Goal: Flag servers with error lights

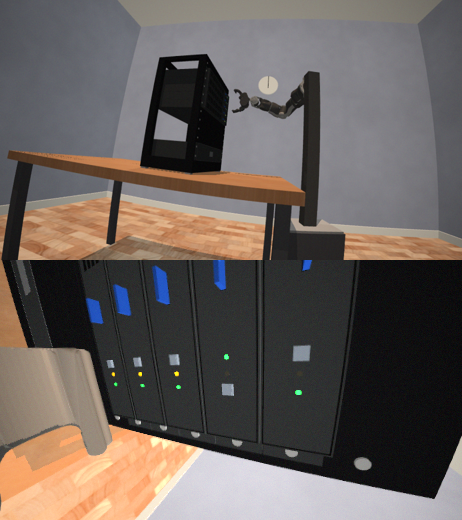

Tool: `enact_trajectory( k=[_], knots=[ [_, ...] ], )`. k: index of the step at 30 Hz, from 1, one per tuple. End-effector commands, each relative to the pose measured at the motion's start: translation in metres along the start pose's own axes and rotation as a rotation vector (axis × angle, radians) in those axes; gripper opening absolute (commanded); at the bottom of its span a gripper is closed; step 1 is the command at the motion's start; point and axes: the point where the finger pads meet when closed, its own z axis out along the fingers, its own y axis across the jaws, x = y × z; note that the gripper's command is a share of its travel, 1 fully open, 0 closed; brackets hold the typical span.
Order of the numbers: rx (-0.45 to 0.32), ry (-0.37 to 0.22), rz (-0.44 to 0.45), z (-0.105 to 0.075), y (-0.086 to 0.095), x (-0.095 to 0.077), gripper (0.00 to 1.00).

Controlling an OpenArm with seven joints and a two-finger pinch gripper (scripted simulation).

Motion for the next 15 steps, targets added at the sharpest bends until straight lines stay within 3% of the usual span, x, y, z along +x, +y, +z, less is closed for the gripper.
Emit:
enact_trajectory(
  k=[1,10,15],
  knots=[
    [0.001,0.001,-0.002,0.000,0.001,0.000,1.00],
    [0.003,0.001,-0.002,0.000,0.037,0.001,1.00],
    [0.001,0.001,-0.002,0.000,0.043,0.001,1.00]
  ],
)
